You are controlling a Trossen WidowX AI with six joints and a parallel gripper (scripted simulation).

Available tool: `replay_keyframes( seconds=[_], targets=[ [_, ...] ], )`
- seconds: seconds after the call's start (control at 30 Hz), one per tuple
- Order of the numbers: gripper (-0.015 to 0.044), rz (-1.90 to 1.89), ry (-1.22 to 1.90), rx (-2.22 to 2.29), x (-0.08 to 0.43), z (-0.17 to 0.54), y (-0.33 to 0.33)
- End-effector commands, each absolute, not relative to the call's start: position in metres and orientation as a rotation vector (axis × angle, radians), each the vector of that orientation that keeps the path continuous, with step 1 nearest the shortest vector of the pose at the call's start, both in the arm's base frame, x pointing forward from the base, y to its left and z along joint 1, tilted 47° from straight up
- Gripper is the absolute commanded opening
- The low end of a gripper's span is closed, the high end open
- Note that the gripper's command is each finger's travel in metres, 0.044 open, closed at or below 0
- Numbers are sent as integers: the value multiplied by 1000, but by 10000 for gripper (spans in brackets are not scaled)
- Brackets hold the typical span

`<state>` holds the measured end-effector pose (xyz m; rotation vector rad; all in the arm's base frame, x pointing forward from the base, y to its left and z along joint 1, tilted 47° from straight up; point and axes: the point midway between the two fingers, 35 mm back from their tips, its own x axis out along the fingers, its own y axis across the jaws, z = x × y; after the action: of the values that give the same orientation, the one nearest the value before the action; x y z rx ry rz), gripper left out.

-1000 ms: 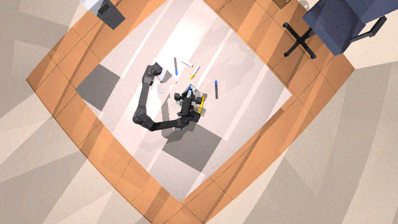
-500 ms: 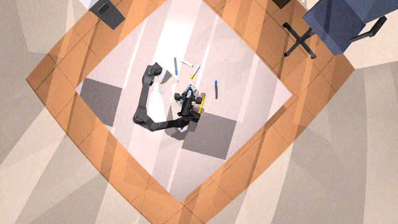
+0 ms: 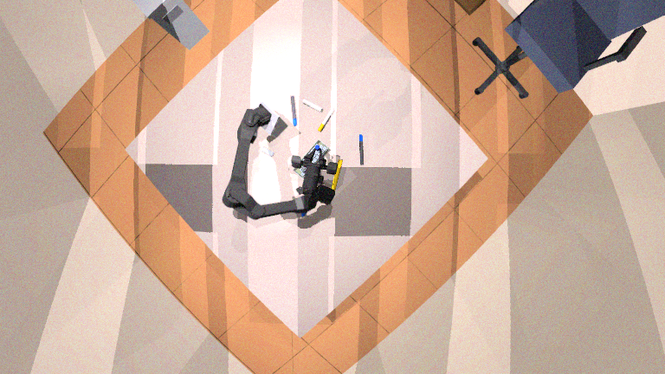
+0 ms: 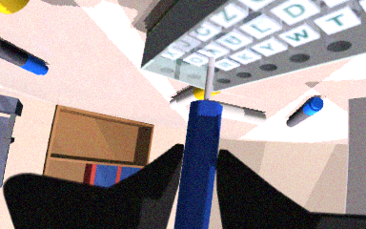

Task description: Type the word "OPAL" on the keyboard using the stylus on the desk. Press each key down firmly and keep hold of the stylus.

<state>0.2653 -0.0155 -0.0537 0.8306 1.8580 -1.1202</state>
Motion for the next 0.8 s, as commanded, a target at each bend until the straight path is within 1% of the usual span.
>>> replay_keyframes(
  seconds=[0.0, 0.77],
  targets=[
    [81, -1120, 1854, 827, 266, -55, -19],
    [81, -1120, 1854, 827, 266, -58, -21]
  ],
)
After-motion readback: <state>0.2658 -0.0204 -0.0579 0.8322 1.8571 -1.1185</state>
